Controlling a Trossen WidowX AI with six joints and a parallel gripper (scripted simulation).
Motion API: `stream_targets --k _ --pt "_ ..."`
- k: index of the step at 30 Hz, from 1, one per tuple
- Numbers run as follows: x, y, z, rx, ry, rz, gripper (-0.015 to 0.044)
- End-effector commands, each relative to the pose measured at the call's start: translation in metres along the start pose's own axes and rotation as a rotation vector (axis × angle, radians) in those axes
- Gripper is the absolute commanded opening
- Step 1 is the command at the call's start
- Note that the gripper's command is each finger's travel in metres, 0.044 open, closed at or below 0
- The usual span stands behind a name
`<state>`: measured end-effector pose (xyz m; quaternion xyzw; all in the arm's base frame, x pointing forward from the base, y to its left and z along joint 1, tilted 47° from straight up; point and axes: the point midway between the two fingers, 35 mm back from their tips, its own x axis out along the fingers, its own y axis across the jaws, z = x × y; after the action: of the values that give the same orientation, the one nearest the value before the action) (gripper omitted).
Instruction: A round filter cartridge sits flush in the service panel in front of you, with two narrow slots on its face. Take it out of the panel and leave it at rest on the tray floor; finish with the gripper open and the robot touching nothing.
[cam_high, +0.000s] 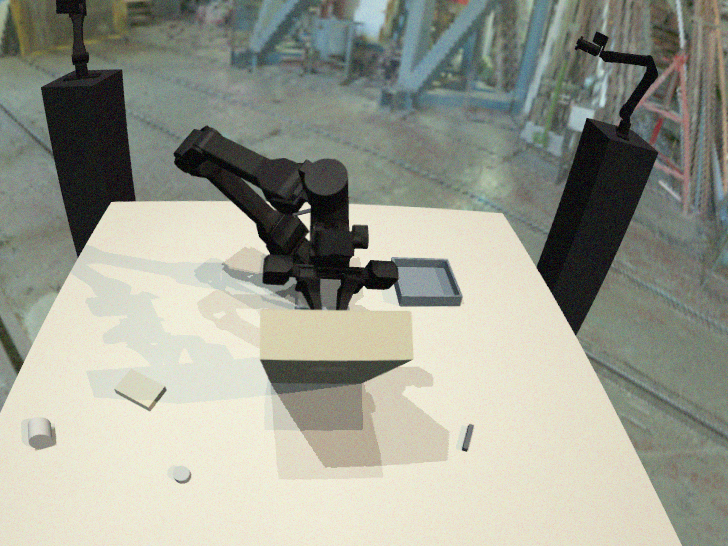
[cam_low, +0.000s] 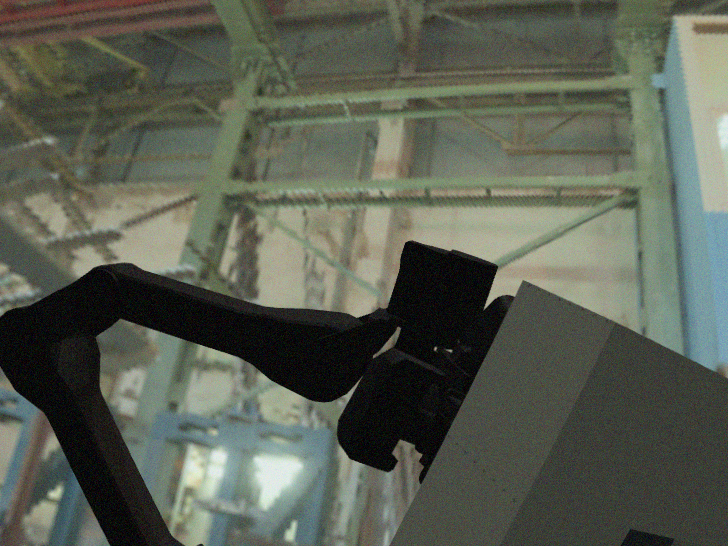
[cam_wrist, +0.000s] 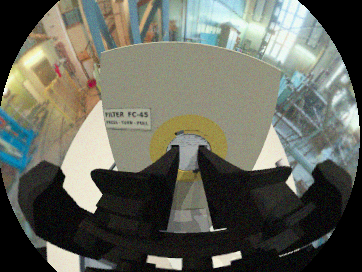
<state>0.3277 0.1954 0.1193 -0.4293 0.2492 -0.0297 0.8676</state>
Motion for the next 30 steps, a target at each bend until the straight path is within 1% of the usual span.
stream_targets --k 1,30 --pt "0.0071 0.0005 -0.0016 0.127 0.010 0.008 0.0000" --pt "0.0077 0.0005 -0.0017 1.138 0.013 0.002 0.0000"
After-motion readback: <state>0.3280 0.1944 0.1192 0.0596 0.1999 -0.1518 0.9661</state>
